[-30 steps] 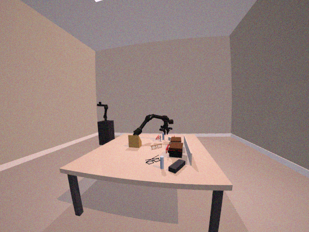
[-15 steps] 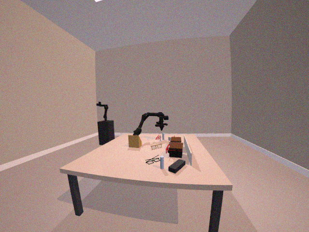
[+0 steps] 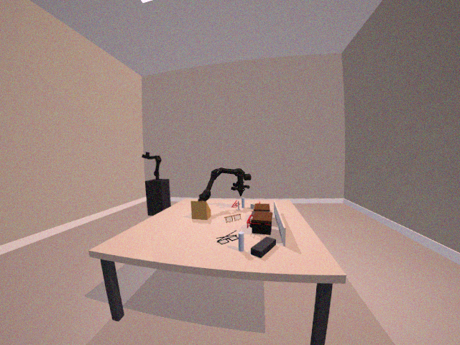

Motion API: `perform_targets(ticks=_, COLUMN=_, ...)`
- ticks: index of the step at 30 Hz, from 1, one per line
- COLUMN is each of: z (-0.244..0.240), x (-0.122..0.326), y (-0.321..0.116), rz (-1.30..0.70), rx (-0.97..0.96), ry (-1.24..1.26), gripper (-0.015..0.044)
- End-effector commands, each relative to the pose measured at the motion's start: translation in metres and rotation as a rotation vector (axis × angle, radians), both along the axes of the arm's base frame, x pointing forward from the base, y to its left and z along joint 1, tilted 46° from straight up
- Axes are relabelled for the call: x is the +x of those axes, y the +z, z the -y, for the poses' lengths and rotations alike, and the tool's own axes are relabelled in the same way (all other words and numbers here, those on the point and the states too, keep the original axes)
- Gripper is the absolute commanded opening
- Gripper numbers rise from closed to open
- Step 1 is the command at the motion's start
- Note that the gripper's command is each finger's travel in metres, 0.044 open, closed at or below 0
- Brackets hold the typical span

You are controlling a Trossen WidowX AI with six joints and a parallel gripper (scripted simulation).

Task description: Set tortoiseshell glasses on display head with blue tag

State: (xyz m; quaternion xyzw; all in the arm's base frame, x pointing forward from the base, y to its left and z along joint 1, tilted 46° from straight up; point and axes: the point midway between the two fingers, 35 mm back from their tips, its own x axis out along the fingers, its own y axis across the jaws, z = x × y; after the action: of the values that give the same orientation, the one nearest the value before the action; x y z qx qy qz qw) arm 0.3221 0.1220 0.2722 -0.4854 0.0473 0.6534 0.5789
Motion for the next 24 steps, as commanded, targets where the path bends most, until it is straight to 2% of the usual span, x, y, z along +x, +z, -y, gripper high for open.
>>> perform_targets(ticks=1, z=-0.004, x=-0.001, y=-0.005, rz=-0.002, rx=-0.003, ry=-0.004, gripper=0.0)
perform_targets(ticks=24, z=-0.03, x=0.003, y=-0.028, rz=-0.001, rx=0.002, ry=-0.004, gripper=0.0)
